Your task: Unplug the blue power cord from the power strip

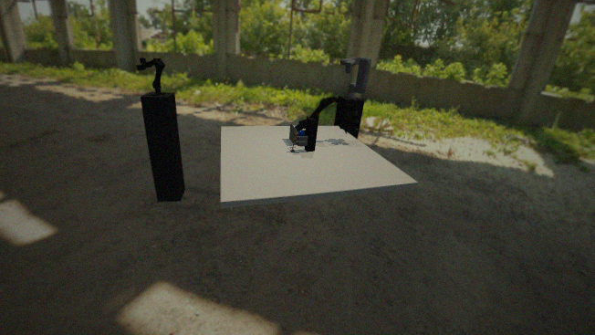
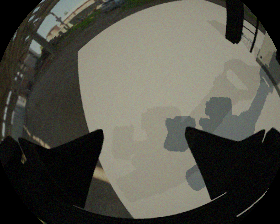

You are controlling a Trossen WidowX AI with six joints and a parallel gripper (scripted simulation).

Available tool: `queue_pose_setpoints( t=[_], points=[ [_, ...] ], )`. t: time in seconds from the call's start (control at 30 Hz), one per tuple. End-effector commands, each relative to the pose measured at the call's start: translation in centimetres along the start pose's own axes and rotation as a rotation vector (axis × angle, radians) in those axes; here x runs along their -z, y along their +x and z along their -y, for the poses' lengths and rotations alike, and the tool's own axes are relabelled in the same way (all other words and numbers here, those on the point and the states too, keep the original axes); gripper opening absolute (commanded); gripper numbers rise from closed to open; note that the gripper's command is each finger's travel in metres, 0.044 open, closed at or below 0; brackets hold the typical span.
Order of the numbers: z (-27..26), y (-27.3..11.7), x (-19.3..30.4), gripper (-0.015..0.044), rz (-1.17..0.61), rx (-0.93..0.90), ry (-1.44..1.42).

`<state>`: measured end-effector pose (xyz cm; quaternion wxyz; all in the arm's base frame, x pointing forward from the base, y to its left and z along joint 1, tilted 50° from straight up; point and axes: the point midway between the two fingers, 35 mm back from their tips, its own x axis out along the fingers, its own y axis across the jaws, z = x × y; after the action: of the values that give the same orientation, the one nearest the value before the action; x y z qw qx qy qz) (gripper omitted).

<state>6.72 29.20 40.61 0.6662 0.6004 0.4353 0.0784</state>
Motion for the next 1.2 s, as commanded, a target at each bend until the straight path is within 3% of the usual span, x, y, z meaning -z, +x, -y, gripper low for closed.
queue_pose_setpoints(
  t=[0.0,0.27,0.77,1.17],
  points=[
    [0.0,0.2,-0.1,0.0374,0.004,0.002,-0.004],
    [0.2,6.6,-5.0,0.0164,0.162,0.12,-0.151],
    [4.1,16.7,-20.5,0.016,0.308,0.501,-0.274],
    [10.4,17.9,-35.2,0.016,0.261,0.736,-0.199]
  ],
)
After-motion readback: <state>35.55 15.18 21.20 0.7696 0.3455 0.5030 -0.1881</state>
